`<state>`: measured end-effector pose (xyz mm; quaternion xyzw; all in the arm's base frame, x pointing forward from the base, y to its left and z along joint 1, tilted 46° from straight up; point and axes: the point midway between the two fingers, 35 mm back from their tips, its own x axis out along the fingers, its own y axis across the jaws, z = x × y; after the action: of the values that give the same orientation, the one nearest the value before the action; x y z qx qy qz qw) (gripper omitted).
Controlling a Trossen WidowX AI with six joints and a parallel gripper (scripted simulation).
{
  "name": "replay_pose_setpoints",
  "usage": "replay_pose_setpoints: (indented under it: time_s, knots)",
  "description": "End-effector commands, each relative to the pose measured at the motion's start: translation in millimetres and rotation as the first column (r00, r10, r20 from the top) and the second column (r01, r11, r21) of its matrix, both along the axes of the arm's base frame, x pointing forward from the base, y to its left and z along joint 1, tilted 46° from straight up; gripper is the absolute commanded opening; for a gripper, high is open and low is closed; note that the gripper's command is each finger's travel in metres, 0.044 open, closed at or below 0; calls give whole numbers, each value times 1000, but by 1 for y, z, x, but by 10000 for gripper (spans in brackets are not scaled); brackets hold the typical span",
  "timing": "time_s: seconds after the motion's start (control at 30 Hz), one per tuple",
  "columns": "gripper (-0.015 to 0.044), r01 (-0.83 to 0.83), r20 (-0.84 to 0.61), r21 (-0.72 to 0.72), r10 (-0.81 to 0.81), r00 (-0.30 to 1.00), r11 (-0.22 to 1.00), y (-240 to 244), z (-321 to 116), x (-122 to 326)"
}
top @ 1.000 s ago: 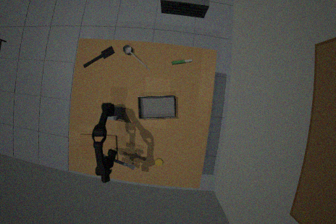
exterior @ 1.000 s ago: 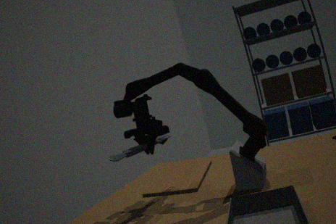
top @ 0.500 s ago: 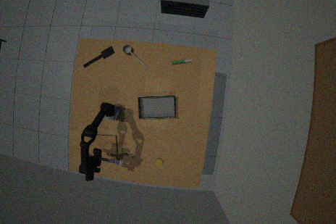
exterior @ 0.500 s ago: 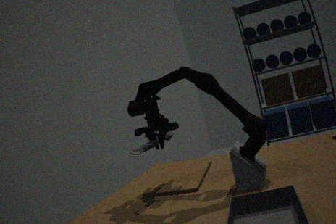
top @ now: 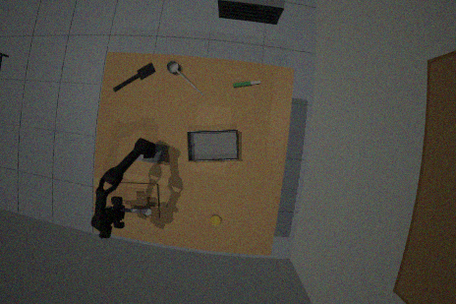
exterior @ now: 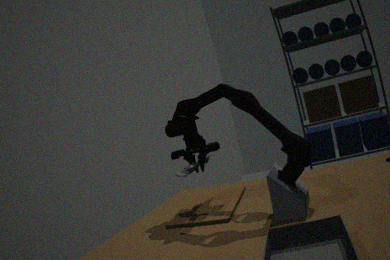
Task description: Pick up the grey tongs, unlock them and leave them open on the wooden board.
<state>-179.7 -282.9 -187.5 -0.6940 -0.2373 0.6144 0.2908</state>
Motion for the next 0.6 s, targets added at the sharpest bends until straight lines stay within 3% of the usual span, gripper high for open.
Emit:
replay_pose_setpoints:
  time_s: [0.0,0.27,0.57]
  knots:
    - [-150,-26,4,-8,26,1000,1000,-2,1,-6]
    - [-150,-58,-24,2,58,998,998,-2,1,-5]
    - [-150,-308,-265,101,324,908,946,-10,8,-4]
